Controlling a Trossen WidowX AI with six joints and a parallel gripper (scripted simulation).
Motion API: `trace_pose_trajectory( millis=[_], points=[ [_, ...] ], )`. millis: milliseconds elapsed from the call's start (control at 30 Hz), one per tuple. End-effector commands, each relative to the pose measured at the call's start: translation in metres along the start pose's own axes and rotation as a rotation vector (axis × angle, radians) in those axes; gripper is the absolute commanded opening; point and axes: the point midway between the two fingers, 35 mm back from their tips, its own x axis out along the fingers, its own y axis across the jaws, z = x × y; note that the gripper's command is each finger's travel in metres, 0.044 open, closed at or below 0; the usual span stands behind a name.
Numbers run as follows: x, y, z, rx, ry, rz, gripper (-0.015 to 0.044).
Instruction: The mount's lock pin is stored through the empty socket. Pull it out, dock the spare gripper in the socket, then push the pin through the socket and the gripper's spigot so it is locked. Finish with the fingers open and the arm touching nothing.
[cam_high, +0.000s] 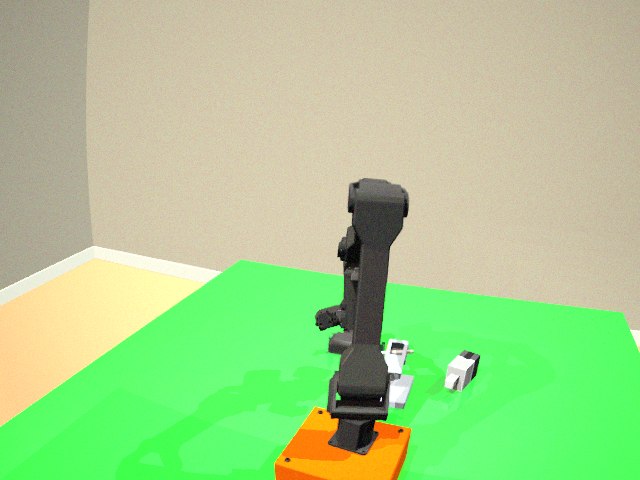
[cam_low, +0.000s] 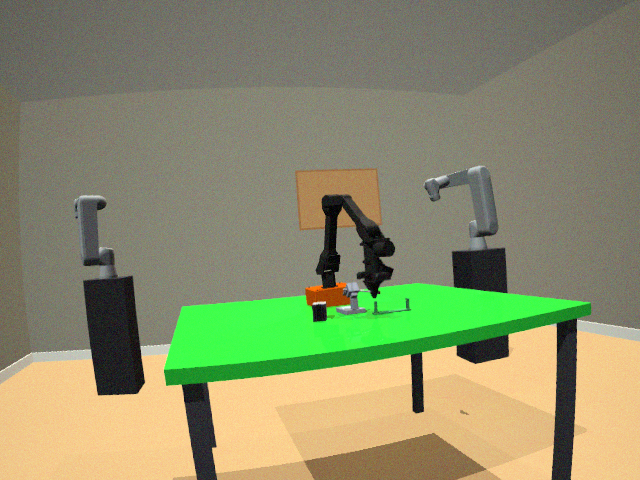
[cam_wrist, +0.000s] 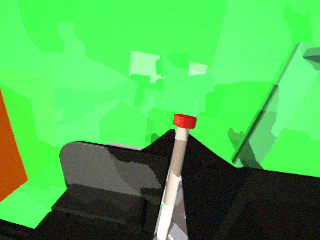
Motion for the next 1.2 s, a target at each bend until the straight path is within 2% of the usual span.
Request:
trace_pose_trajectory(
  millis=[0, 200, 633, 1167],
  points=[
    [0.0, 0.0, 0.0, -0.004, 0.0, 0.0, 0.0],
    [0.0, 0.0, 0.0, -0.003, -0.011, 0.001, 0.0],
    [-0.011, -0.001, 0.008, 0.016, -0.188, 0.007, 0.0],
    [-0.017, -0.003, 0.018, 0.016, -0.201, 0.007, 0.0]
  ],
)
